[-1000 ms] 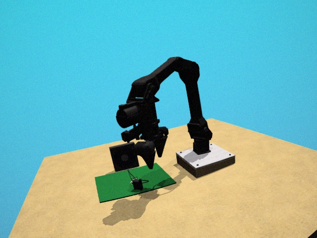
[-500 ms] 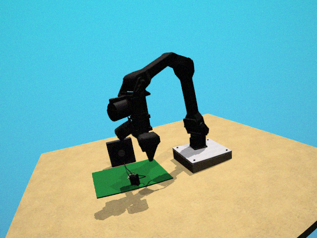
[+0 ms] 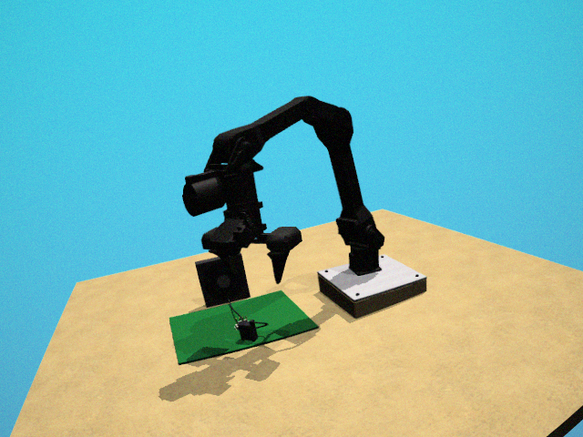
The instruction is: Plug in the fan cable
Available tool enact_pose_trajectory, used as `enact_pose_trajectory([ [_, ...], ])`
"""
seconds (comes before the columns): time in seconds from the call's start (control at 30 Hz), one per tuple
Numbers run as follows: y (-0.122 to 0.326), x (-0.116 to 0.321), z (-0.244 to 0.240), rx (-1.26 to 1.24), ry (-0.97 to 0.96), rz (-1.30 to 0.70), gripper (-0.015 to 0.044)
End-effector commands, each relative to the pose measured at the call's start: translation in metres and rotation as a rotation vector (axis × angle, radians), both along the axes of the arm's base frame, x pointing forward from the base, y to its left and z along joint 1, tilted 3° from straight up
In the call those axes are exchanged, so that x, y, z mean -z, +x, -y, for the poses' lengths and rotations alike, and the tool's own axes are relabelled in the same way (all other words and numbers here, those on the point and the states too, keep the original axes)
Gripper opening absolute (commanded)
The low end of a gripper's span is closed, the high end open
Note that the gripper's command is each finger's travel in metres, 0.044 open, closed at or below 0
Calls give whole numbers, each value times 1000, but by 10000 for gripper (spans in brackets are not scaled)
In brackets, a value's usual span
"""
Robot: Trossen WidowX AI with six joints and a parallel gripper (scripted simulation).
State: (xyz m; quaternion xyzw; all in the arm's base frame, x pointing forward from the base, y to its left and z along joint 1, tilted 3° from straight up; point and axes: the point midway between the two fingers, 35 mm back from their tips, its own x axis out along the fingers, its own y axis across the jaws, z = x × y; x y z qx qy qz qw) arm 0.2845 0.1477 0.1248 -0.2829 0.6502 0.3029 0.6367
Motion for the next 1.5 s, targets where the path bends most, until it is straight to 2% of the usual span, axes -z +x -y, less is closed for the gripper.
enact_pose_trajectory([
  [0.0,24,-12,14,-770,37,20,440],
  [0.57,44,-23,33,-1652,63,54,440],
  [1.17,44,-21,33,-1659,63,54,440],
  [1.3,47,8,31,-1660,63,55,440],
  [1.47,43,68,29,-1661,63,54,440],
])
